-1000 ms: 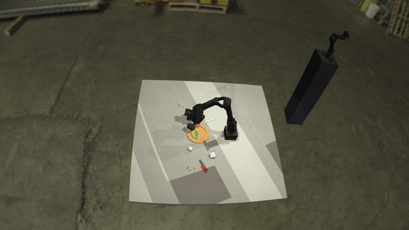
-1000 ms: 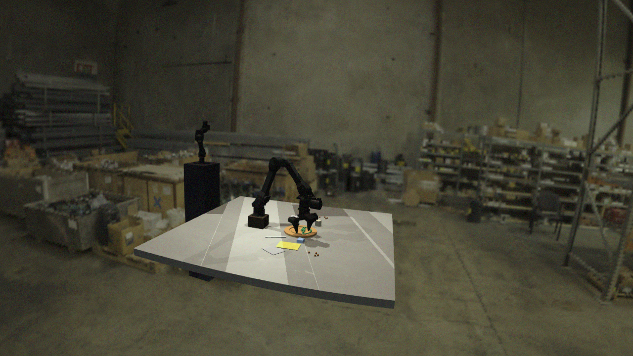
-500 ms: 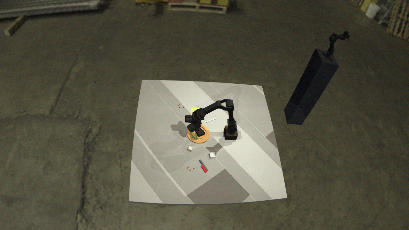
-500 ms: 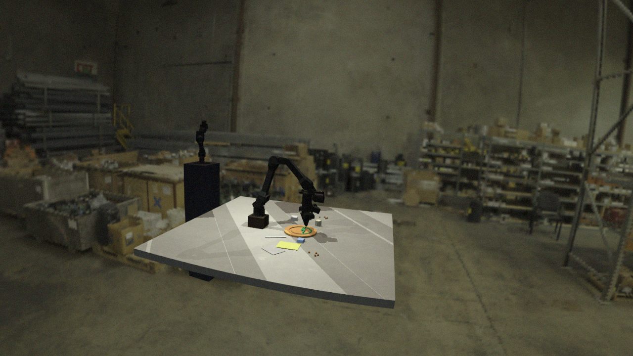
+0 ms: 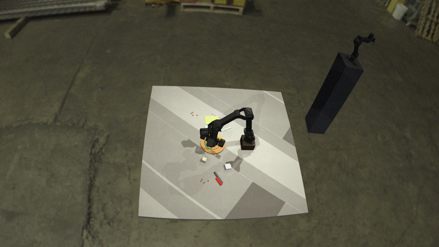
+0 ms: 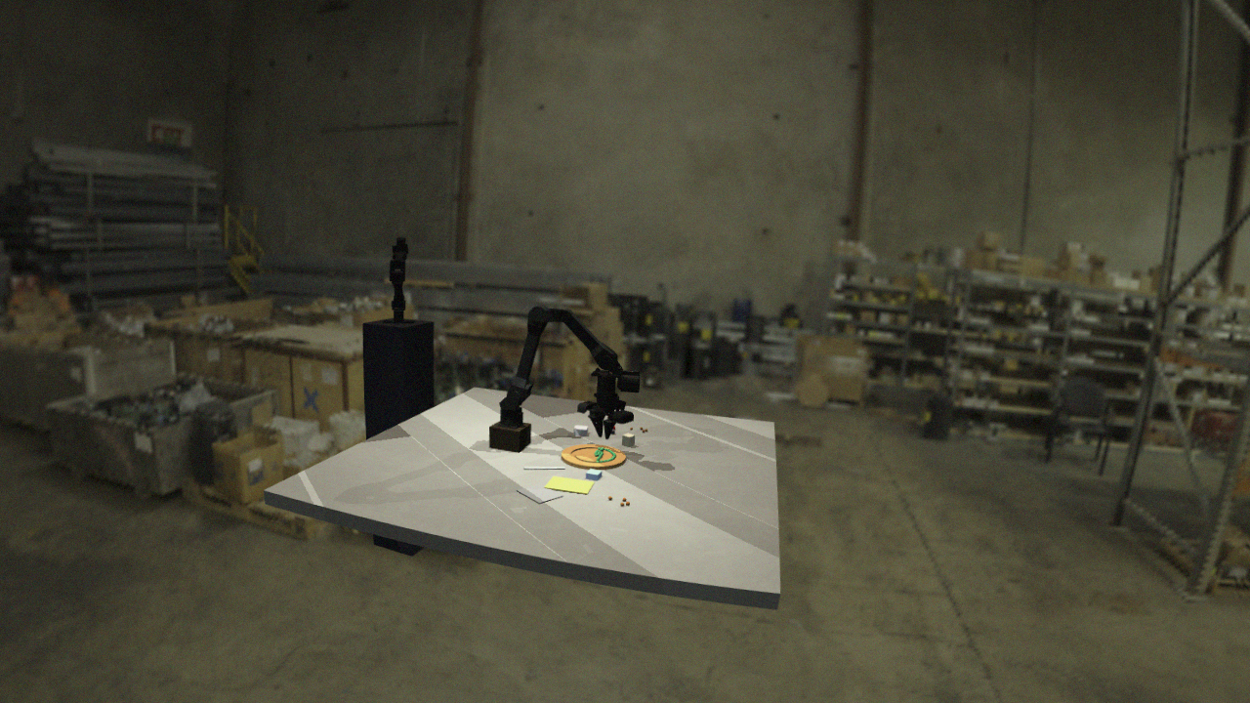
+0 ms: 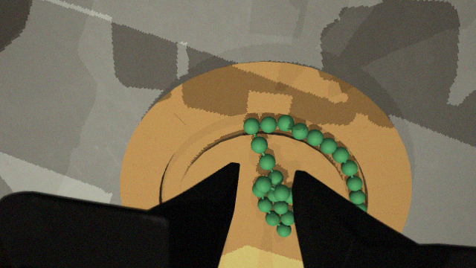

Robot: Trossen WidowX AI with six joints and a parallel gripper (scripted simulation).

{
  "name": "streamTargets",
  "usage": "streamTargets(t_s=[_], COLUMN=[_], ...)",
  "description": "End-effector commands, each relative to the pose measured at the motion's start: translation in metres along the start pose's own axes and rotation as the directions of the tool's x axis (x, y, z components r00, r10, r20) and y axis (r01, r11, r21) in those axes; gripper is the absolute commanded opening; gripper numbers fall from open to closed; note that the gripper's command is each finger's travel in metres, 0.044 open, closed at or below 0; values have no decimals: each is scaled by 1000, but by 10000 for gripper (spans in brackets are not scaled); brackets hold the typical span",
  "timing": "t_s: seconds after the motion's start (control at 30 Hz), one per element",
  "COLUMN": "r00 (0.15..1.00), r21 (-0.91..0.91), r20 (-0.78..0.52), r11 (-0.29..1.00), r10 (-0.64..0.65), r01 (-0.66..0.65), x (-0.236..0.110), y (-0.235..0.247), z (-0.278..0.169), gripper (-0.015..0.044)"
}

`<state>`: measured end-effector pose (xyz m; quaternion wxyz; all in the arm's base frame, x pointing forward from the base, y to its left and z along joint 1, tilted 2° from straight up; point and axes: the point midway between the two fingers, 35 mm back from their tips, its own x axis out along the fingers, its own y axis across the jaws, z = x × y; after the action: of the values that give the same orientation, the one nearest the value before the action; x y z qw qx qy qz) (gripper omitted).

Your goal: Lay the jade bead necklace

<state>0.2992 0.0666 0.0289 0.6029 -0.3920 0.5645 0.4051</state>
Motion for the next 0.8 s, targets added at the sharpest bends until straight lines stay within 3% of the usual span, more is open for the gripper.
streamTargets(t_s=[0.0,0.77], r00=[1000,1000], r21=[-14,-13], r20=[-2,-1], r11=[1000,1000], r10=[6,3], r01=[-6,-3], x=[10,34], y=[2,2], z=[0,0], gripper=[120,120])
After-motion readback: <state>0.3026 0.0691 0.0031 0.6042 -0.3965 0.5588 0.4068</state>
